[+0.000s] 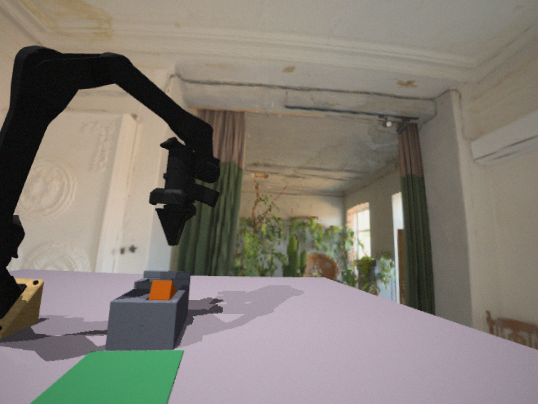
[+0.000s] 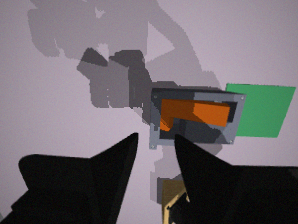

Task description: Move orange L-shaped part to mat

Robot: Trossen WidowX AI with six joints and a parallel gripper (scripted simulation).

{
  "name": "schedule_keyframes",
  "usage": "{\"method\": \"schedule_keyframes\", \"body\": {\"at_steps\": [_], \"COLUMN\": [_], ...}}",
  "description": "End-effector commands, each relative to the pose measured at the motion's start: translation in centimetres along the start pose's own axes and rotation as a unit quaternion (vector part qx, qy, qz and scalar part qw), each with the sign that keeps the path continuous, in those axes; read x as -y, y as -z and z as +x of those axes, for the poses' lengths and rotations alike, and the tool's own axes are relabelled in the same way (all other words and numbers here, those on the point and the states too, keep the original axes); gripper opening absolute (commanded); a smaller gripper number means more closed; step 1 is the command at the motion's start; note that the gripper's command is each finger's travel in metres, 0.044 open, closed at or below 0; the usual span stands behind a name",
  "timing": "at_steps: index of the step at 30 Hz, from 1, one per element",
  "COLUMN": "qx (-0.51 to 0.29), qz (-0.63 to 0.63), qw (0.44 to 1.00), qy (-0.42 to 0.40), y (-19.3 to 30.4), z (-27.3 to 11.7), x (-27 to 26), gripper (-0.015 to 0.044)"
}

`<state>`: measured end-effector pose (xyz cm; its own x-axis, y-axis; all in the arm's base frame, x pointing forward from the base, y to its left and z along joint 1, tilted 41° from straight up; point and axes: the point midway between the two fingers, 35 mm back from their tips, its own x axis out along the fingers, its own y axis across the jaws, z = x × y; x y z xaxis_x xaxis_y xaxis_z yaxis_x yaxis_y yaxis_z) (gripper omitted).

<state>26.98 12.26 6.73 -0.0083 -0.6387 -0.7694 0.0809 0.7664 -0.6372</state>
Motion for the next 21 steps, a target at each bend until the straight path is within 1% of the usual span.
{"method": "schedule_keyframes", "body": {"at_steps": [1,4,9,21], "qx": [0.0,-0.002,-0.006,-0.006], "qz": [0.0,0.0,0.001,0.001], "qw": [1.0,1.0,1.0,1.0], "qy": [0.0,0.001,0.004,0.004], "y": [0.0,-0.1,0.2,0.2], "z": [0.2,2.0,6.8,7.8], "x": [0.0,0.0,0.2,0.2], "gripper": [0.018,0.018,0.018,0.018]}}
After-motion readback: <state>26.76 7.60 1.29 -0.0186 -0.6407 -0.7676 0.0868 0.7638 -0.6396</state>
